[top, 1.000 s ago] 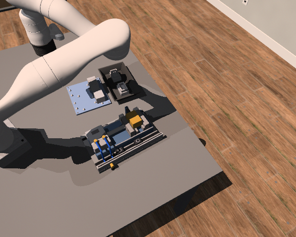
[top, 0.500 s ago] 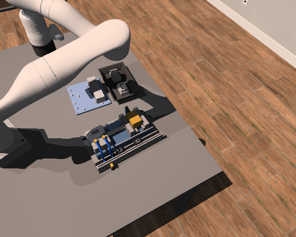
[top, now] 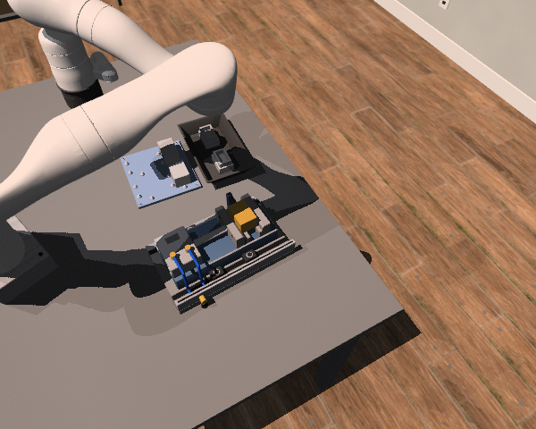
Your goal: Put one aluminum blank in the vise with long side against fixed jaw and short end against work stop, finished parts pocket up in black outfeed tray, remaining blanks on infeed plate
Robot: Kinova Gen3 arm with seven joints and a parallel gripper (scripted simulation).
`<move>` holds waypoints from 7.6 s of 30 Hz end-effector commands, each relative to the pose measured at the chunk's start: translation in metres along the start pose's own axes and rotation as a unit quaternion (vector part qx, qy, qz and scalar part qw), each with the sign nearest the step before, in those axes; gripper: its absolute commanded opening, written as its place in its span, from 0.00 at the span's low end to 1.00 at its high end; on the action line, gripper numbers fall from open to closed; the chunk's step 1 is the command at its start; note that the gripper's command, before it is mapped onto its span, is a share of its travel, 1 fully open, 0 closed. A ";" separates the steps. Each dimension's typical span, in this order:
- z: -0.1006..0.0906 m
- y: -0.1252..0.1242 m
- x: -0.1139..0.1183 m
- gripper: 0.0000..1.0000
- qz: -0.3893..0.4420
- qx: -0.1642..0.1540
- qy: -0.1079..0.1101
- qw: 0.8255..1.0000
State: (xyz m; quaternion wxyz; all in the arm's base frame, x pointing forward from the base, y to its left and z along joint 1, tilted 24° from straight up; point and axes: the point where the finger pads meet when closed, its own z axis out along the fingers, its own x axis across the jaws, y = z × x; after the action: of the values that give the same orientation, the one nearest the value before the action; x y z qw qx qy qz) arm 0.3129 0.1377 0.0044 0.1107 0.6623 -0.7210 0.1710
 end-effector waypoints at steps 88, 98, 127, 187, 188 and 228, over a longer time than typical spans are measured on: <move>0.033 0.000 0.000 0.00 0.003 -0.001 -0.002 1.000; 0.012 0.000 0.000 0.00 0.003 -0.001 -0.002 1.000; -0.024 -0.013 -0.005 0.00 0.004 0.000 -0.005 1.000; 0.013 -0.163 0.019 0.00 0.002 0.000 -0.003 1.000; 0.015 -0.163 0.019 0.00 0.002 0.000 -0.003 1.000; 0.042 -0.164 0.019 0.00 0.002 0.000 -0.002 1.000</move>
State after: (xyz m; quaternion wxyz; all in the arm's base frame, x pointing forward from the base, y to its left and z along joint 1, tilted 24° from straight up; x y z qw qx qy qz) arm 0.4751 0.0944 -0.0095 0.1108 0.6589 -0.7247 0.1683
